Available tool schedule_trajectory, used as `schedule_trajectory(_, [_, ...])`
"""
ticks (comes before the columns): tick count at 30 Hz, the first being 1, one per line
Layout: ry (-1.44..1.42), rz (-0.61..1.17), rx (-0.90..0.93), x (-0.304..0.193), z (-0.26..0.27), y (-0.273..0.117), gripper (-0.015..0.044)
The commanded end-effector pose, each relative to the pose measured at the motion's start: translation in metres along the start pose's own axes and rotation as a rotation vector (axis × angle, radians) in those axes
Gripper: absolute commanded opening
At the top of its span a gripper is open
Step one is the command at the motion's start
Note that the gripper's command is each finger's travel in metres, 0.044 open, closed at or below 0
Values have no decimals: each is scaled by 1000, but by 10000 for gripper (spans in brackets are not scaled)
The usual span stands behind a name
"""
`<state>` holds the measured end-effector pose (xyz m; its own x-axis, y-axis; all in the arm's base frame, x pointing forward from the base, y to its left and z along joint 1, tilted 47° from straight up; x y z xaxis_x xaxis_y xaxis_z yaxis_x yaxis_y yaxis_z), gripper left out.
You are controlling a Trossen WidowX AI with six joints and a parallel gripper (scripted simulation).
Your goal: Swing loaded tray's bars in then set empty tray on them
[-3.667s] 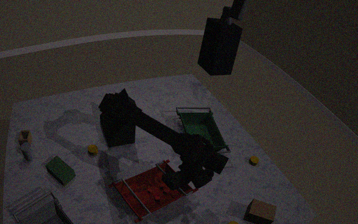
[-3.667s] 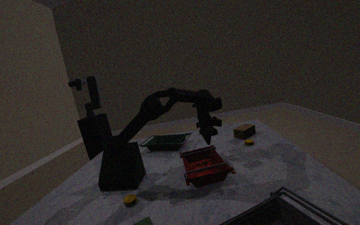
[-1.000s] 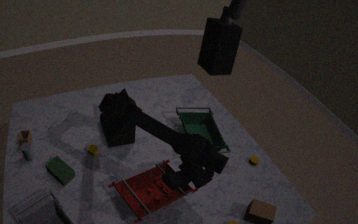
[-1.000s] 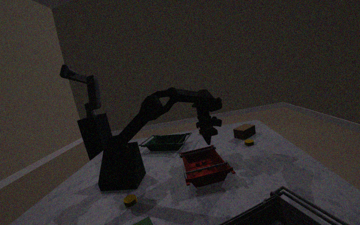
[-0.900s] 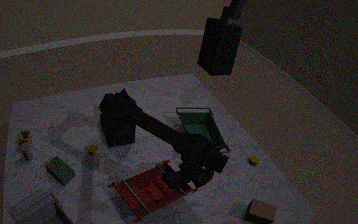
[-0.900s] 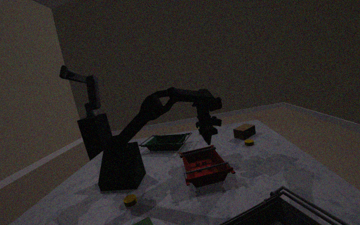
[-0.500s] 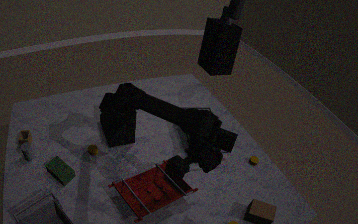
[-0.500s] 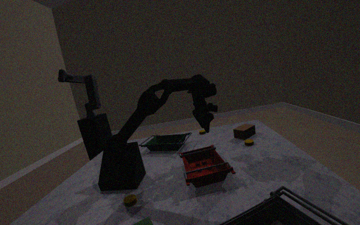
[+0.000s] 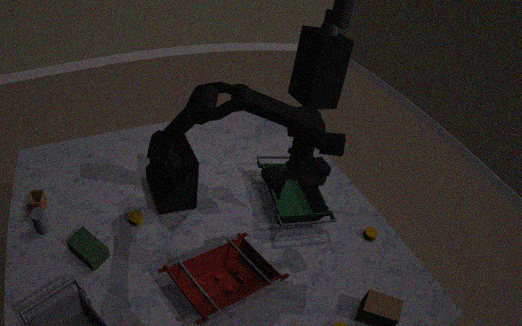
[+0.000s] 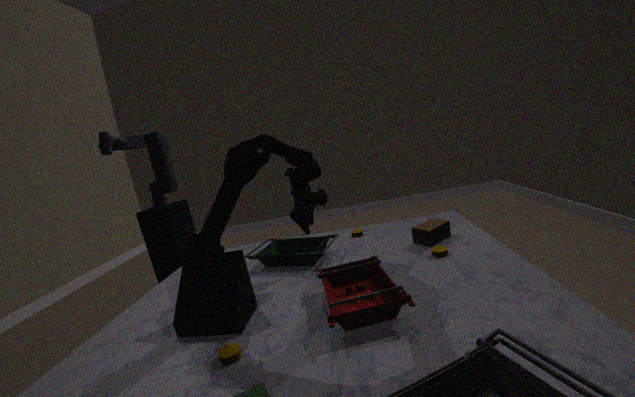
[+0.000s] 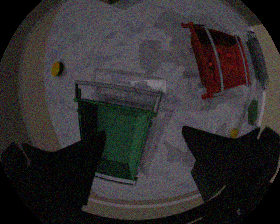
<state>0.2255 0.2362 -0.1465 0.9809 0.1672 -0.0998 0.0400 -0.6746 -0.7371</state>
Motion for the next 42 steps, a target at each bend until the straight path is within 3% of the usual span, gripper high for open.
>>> schedule_trajectory(1, [106,17,-18,-62,26,21,440])
schedule_trajectory(6, [216,21,-44,-119,37,43,440])
schedule_trajectory(15, [219,21,-45,-120,38,47,440])
schedule_trajectory(29, [220,19,-46,-121,34,125,440])
schedule_trajectory(36, [220,19,-47,-122,33,129,440])
schedule_trajectory(42, [220,19,-47,-122,33,129,352])
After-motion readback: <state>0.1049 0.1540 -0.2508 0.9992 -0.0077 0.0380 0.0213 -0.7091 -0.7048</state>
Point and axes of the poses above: the point midway between the two fingers, 35 mm back from their tips, its own y axis out along the fingers, its own z axis across the jaws, x = y × z, the point moved 1 cm from there along -y, back along the fingers, and after that the axes turned 12 degrees about -y, right-handed, at the moved point
